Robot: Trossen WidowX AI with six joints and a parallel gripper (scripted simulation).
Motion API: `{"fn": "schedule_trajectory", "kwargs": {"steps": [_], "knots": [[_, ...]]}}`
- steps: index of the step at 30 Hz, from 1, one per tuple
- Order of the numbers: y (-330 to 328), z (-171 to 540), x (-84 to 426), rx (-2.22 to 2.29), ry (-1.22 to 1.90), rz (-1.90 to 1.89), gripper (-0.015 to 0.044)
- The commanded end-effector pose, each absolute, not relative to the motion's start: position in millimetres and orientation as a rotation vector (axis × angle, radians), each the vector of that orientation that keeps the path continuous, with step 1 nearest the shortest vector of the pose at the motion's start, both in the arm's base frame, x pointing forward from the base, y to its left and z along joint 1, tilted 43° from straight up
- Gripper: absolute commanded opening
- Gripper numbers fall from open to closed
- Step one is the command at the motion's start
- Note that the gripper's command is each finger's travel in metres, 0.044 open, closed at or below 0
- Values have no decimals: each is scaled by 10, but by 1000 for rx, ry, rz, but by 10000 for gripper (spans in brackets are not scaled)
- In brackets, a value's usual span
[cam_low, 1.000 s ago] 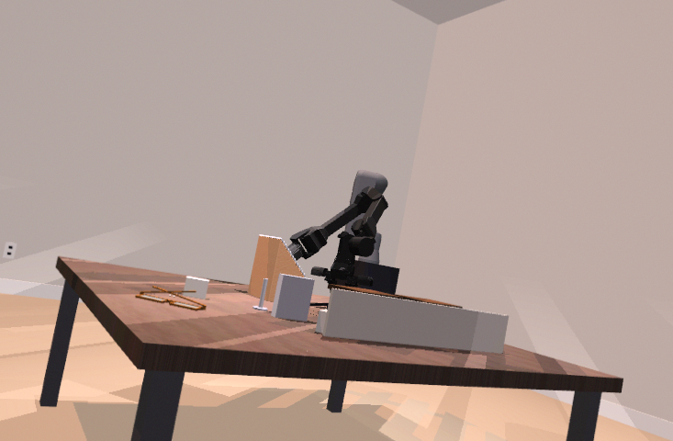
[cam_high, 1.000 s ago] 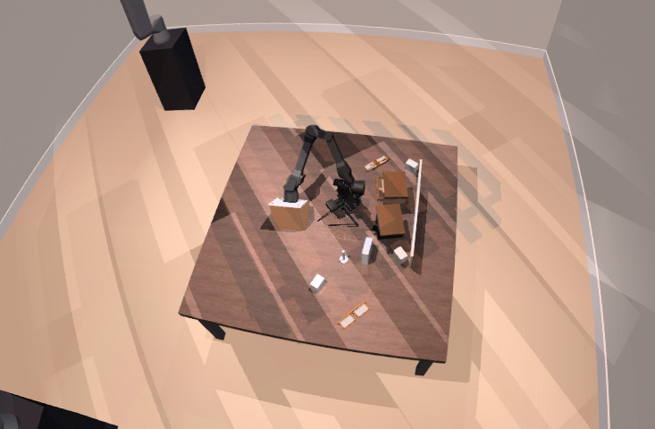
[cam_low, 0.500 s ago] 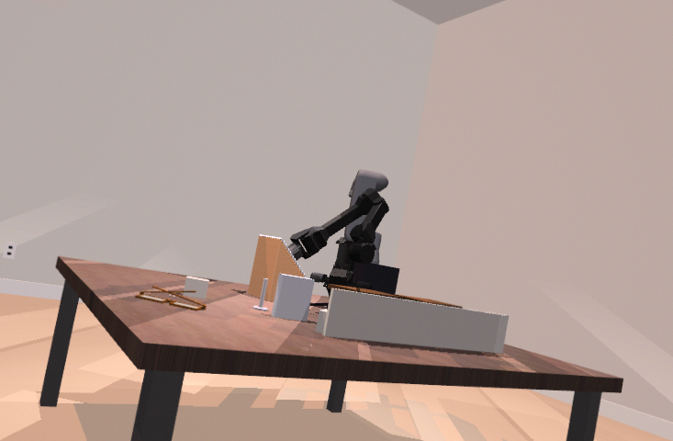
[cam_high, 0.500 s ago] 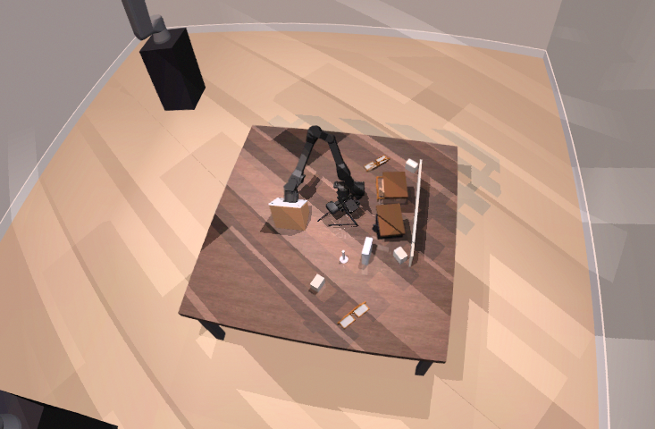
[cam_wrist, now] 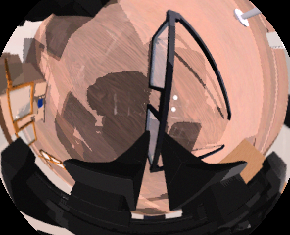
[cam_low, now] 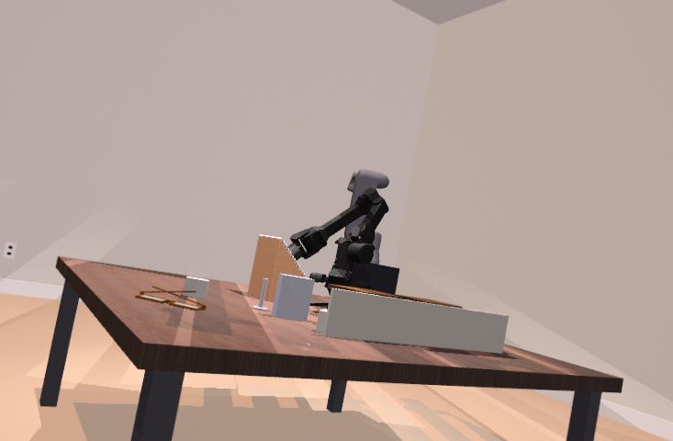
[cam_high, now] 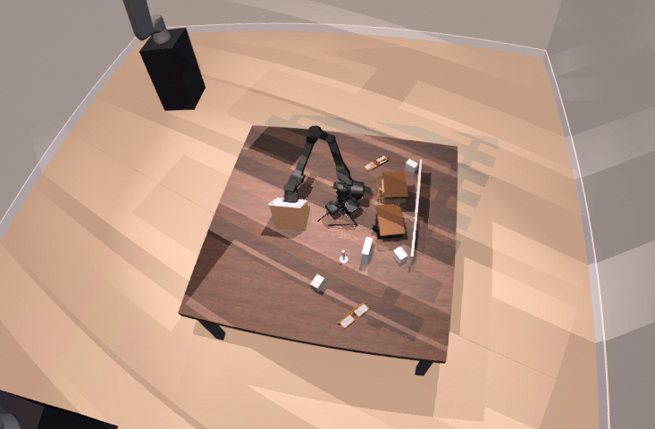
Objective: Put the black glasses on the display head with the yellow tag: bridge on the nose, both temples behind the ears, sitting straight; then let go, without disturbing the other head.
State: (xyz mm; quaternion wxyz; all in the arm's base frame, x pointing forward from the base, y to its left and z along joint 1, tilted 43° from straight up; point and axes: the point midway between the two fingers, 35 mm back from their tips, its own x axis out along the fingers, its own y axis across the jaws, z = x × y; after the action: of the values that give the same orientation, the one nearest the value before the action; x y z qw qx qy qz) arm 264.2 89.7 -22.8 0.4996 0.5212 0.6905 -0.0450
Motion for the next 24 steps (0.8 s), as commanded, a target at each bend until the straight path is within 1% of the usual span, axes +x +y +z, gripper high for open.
{"fn": "schedule_trajectory", "kwargs": {"steps": [1, 6, 14, 24], "knots": [[898, -227, 2644, 1260, 1670, -109, 34], [898, -227, 2644, 1260, 1670, -109, 0], [858, -192, 2653, 1259, 1669, -110, 0], [462, 185, 2673, 1256, 1669, -117, 0]]}}
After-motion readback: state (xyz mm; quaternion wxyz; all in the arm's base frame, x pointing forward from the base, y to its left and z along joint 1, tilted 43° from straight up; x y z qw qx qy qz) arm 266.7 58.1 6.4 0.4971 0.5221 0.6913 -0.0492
